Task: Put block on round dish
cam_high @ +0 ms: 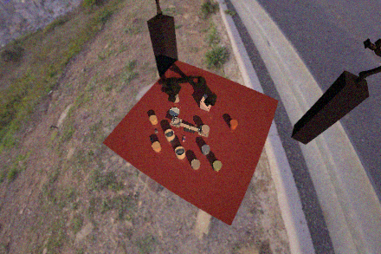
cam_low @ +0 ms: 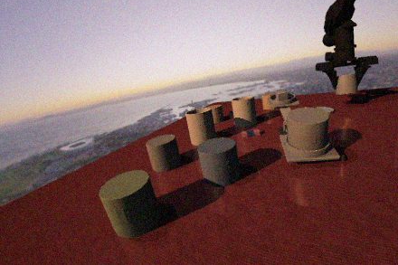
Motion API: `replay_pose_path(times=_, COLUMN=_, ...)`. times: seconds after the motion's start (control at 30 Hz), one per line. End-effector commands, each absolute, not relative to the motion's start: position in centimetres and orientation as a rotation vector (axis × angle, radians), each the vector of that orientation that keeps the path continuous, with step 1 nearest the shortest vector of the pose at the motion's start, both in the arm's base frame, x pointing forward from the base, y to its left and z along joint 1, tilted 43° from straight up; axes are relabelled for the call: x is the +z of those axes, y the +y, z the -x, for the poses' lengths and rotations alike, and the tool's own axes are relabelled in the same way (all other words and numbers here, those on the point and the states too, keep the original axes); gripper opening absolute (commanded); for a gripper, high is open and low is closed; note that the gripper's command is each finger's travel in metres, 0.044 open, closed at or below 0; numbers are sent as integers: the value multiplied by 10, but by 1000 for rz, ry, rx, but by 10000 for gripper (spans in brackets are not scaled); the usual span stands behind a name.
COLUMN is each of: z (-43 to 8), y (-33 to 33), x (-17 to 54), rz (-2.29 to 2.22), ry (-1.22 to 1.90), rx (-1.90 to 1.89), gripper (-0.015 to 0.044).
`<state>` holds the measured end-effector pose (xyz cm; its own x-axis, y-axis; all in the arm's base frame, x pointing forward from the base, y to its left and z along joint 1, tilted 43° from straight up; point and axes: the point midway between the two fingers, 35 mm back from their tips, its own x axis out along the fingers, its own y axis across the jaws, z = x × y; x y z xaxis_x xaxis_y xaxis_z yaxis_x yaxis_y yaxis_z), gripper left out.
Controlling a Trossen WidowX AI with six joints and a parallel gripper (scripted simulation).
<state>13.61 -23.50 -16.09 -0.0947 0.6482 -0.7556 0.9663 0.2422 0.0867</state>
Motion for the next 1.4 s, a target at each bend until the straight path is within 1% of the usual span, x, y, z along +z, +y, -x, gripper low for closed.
replay_pose_path(times=0.0, z=-132, y=-220, x=-176, rz=-1484, ry=1836, rx=-575, gripper=0)
replay_pose_path(times=0.7, z=-128, y=-199, x=-199, rz=-1485, ry=1836, rx=-574, gripper=0)
replay_pose_path(times=1.23, z=-129, y=-206, x=-192, rz=-1479, ry=1835, rx=-574, gripper=420)
replay_pose_path(times=1.27, z=-131, y=-212, x=-186, rz=-1480, ry=1835, rx=-574, gripper=440)
replay_pose_path(times=1.37, z=-134, y=-237, x=-157, rz=-1484, ry=1836, rx=-575, gripper=440)
